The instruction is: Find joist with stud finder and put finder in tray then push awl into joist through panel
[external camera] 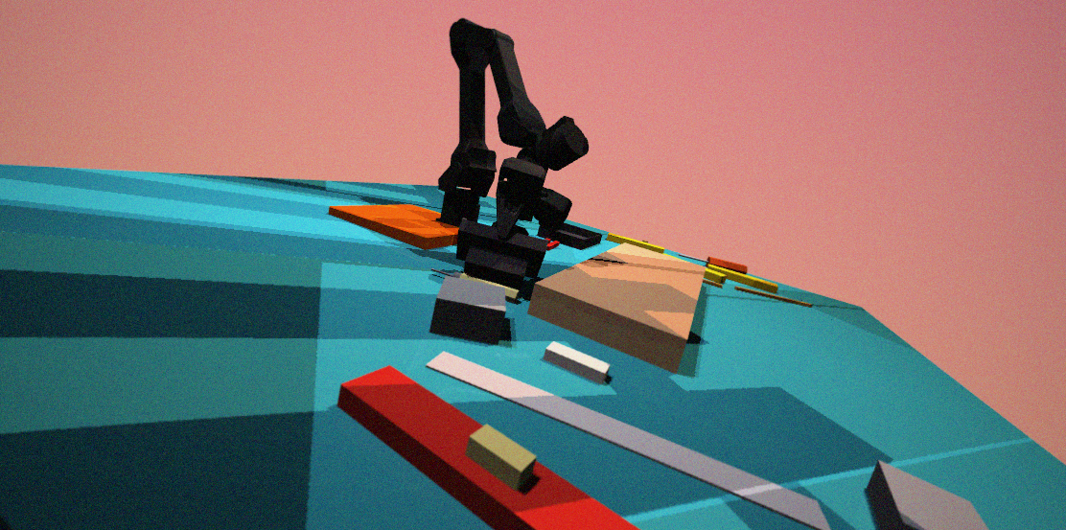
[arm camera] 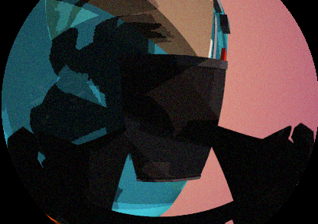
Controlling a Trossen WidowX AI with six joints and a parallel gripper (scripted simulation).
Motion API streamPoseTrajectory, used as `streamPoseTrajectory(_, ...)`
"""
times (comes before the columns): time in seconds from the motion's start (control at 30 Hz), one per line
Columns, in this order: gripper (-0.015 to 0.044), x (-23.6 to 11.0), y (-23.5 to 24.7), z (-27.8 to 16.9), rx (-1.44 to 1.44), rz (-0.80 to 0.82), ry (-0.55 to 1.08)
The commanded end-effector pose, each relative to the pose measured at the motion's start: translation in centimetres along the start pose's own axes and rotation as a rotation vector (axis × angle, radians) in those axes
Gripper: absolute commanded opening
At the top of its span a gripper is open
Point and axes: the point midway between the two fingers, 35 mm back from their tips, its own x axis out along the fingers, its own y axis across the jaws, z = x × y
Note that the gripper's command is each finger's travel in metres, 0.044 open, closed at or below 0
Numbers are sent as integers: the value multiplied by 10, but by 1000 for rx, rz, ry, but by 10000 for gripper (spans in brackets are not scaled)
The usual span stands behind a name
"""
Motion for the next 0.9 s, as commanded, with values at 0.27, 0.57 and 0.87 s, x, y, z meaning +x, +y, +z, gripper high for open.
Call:
streamPoseTrajectory(0.27,263,0,-1,0,2,-2,-1)
streamPoseTrajectory(0.57,440,-1,-1,0,2,-2,-1)
streamPoseTrajectory(0.87,440,-11,0,1,1,2,0)
